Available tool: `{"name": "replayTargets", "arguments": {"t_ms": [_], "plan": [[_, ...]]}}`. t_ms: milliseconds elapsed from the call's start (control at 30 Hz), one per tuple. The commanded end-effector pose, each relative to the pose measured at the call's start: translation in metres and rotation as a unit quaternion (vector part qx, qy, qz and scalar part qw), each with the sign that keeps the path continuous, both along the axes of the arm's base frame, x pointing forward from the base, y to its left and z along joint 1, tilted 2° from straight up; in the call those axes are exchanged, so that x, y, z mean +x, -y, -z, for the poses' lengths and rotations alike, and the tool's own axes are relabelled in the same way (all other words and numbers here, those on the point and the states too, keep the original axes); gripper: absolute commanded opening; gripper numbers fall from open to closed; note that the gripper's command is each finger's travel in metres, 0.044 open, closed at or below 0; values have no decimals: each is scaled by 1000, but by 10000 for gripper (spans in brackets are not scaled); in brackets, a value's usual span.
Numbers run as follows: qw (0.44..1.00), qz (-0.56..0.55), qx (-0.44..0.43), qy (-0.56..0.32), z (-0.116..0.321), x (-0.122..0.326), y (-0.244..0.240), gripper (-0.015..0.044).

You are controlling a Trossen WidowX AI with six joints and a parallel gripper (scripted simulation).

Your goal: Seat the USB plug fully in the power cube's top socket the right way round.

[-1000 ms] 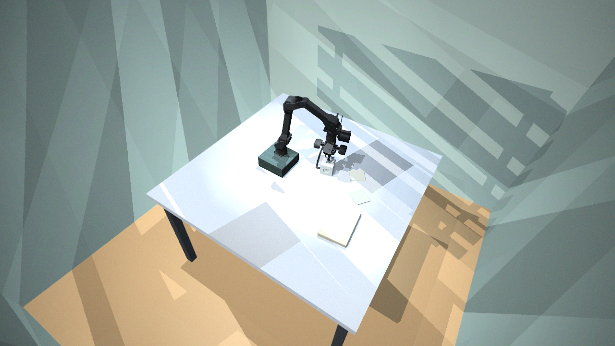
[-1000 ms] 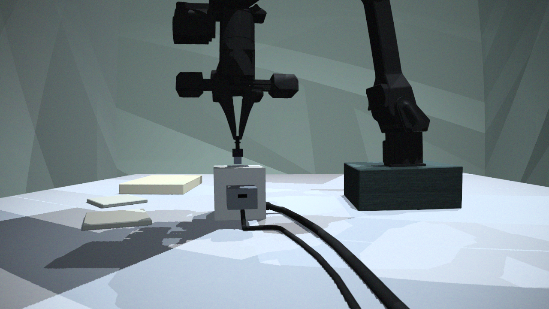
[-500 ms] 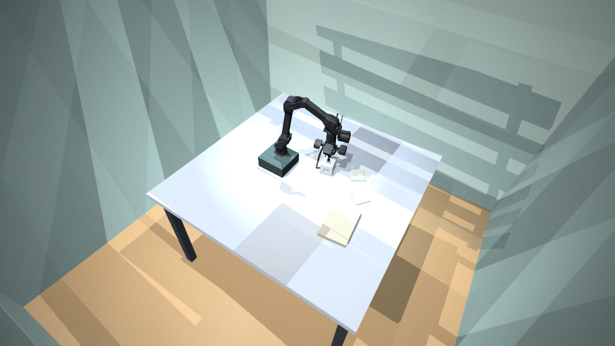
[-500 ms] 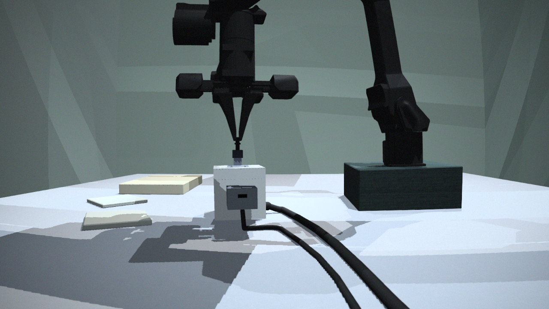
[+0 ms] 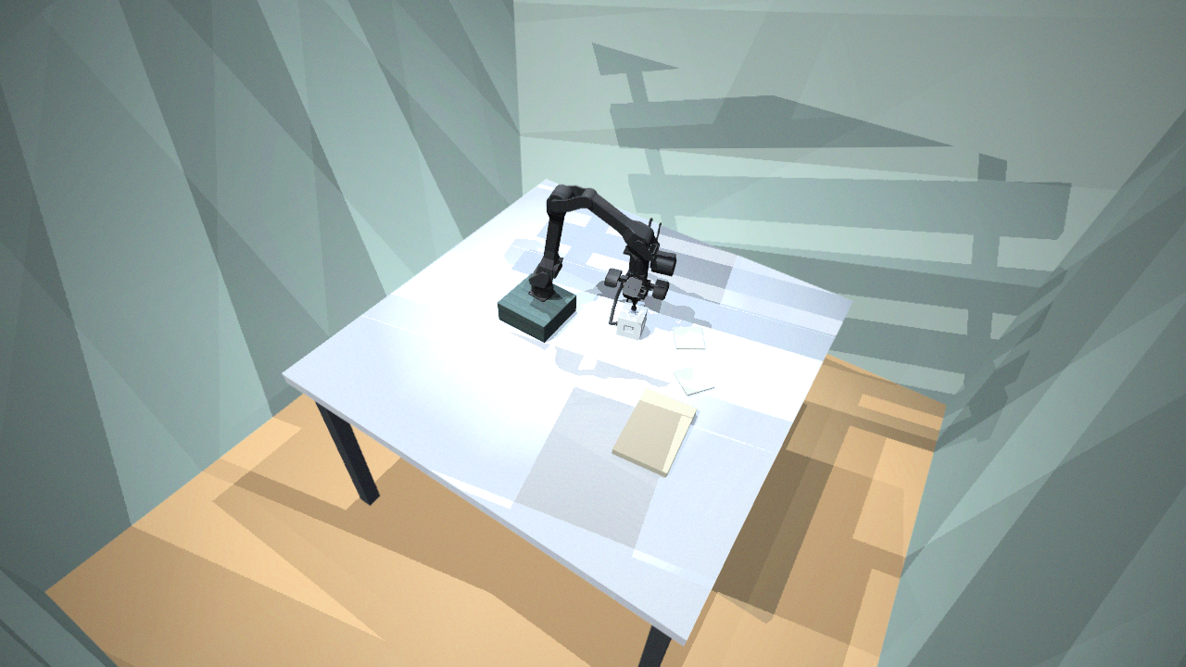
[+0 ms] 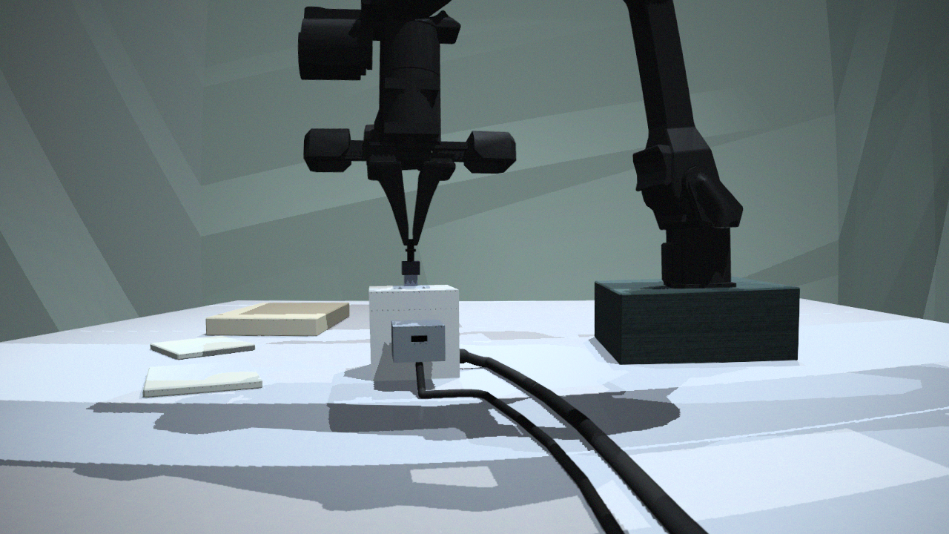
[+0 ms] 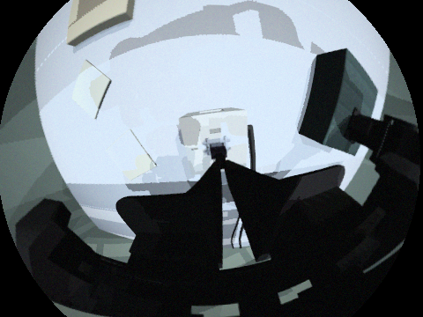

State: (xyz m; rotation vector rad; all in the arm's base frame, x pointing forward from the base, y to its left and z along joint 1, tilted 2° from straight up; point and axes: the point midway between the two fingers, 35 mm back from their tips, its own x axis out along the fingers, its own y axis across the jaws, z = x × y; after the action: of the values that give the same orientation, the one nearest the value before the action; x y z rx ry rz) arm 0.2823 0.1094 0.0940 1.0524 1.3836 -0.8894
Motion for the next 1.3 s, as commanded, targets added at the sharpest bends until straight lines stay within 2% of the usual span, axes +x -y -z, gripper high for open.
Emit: {"name": "replayTargets", "arguments": {"t_ms": [0, 1267], "plan": [[1000, -3, 2, -1, 1, 0, -1, 0], [1000, -3, 2, -1, 6, 0, -1, 0]]}}
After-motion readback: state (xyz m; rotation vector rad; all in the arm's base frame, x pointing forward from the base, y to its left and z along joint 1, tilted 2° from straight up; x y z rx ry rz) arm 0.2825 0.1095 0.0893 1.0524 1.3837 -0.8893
